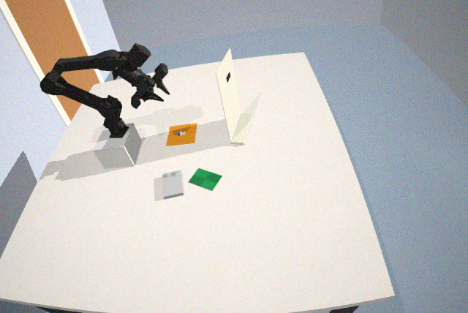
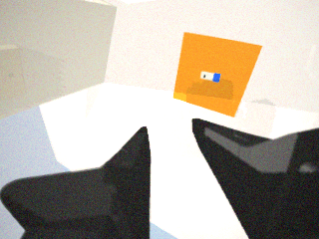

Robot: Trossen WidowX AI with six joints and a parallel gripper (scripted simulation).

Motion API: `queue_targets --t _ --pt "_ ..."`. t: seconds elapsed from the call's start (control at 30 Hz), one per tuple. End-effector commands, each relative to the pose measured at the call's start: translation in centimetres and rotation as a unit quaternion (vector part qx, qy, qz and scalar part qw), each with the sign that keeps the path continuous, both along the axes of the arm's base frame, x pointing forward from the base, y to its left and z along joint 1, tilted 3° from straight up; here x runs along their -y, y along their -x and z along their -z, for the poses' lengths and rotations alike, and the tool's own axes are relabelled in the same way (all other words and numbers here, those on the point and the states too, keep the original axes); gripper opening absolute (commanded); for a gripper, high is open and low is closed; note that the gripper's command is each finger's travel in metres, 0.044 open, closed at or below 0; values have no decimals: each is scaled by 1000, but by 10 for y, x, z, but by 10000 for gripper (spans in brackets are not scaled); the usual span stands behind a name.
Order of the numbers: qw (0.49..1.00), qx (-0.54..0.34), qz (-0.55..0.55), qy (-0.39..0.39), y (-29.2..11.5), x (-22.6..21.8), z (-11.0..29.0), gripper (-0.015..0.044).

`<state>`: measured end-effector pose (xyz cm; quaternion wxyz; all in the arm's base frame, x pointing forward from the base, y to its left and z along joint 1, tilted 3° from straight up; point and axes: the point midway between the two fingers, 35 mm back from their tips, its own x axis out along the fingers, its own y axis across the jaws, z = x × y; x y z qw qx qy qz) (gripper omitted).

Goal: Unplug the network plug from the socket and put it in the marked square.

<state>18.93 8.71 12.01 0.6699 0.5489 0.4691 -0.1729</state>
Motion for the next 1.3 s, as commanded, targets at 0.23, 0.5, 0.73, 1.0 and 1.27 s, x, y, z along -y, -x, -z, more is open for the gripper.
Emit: queue_targets --t 0.23,0.5,0.73,1.0,1.27 --pt "1000 8 -3 -4 5 3 -35 156" --pt "1000 8 -3 -4 5 3 -35 314" --pt "1000 8 -3 -4 5 3 -35 440" --pt "1000 8 -3 -4 5 3 -35 440" --pt "1000 8 -3 -4 5 3 -35 440"
